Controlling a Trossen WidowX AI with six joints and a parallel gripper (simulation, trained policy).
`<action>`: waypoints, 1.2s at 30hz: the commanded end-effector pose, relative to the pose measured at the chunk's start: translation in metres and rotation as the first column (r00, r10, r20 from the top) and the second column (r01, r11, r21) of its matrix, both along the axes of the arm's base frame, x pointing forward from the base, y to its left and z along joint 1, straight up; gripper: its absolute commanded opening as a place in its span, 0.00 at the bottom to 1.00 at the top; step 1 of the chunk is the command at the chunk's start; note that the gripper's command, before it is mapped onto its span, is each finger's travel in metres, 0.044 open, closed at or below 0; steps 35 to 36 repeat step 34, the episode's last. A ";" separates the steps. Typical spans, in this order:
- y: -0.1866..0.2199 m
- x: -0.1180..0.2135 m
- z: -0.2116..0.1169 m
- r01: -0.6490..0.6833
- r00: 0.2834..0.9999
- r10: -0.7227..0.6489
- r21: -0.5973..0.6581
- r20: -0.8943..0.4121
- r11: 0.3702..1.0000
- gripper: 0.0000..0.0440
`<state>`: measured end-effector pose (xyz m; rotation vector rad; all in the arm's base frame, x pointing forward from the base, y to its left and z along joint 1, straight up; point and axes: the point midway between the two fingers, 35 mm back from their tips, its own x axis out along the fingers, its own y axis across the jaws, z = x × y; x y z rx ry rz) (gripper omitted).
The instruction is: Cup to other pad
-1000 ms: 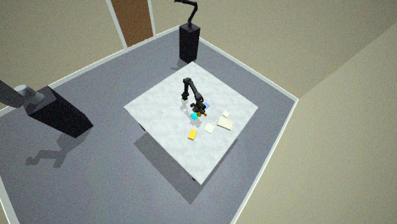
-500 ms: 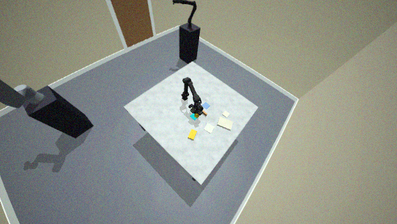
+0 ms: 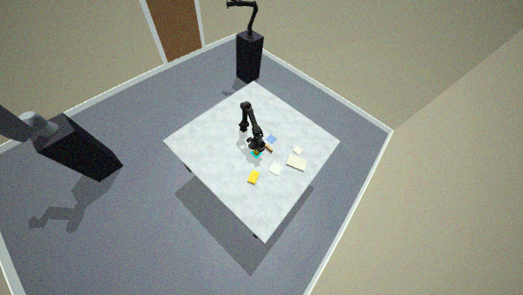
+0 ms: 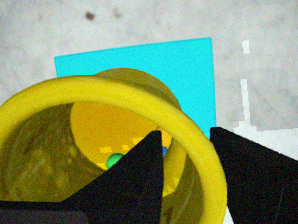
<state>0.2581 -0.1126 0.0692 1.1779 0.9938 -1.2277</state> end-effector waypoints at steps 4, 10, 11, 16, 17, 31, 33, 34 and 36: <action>-0.007 0.005 0.008 0.020 0.997 -0.019 -0.009 0.072 1.000 0.38; -0.006 0.000 0.016 0.022 0.994 -0.022 0.002 0.105 1.000 0.41; -0.006 -0.001 0.017 0.023 0.994 -0.023 0.004 0.110 1.000 0.41; -0.006 -0.006 0.024 0.028 0.990 -0.030 0.011 0.135 1.000 0.46; -0.006 -0.006 0.026 0.030 0.990 -0.031 0.012 0.140 0.999 0.47; -0.009 -0.017 0.062 0.064 0.971 -0.064 0.006 0.229 0.998 0.65; -0.011 -0.017 0.070 0.070 0.967 -0.068 0.000 0.247 0.998 0.70; -0.012 -0.018 0.074 0.073 0.965 -0.070 -0.002 0.254 0.997 0.75; -0.012 -0.018 0.074 0.073 0.965 -0.070 -0.002 0.254 0.997 0.75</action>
